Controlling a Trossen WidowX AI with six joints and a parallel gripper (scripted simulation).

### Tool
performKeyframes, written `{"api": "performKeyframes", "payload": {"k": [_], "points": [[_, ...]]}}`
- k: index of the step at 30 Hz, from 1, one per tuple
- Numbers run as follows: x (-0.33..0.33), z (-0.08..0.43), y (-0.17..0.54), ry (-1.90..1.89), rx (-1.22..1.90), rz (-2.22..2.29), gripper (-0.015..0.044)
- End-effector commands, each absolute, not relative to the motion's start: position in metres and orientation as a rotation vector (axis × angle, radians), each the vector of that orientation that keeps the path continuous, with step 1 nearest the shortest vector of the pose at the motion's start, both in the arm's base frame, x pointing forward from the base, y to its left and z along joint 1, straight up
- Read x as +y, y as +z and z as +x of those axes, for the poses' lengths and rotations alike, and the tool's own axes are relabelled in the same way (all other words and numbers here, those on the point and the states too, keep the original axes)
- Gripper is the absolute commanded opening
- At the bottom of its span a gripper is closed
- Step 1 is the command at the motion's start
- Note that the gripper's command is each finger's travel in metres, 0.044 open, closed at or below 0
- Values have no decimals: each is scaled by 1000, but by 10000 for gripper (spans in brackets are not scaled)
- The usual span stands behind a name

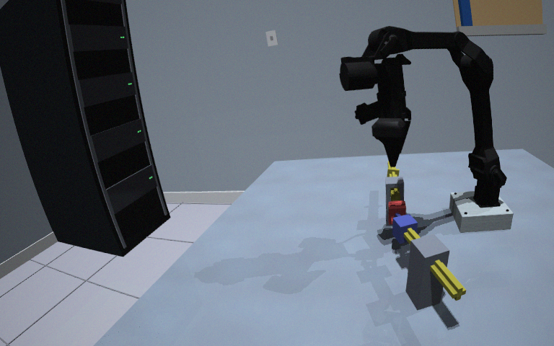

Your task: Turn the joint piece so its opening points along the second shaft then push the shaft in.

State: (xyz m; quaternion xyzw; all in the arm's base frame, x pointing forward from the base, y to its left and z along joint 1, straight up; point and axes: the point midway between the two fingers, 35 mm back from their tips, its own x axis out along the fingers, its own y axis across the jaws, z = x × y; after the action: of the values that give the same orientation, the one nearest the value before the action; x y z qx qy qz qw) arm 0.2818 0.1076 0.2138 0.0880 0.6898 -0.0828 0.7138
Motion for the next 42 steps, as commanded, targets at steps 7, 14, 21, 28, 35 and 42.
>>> {"api": "performKeyframes", "payload": {"k": [7, 14, 21, 28, 35, 42], "points": [[102, 282, 211, -218, 1542, 269, 440], [87, 284, 200, -331, 1570, 494, 440], [72, 285, 189, -450, 1587, 718, 440], [58, 285, 180, -556, 1591, 926, 440], [43, 284, 171, -680, 1586, 1163, 440], [29, 282, 163, -802, 1568, 1402, 440]]}}
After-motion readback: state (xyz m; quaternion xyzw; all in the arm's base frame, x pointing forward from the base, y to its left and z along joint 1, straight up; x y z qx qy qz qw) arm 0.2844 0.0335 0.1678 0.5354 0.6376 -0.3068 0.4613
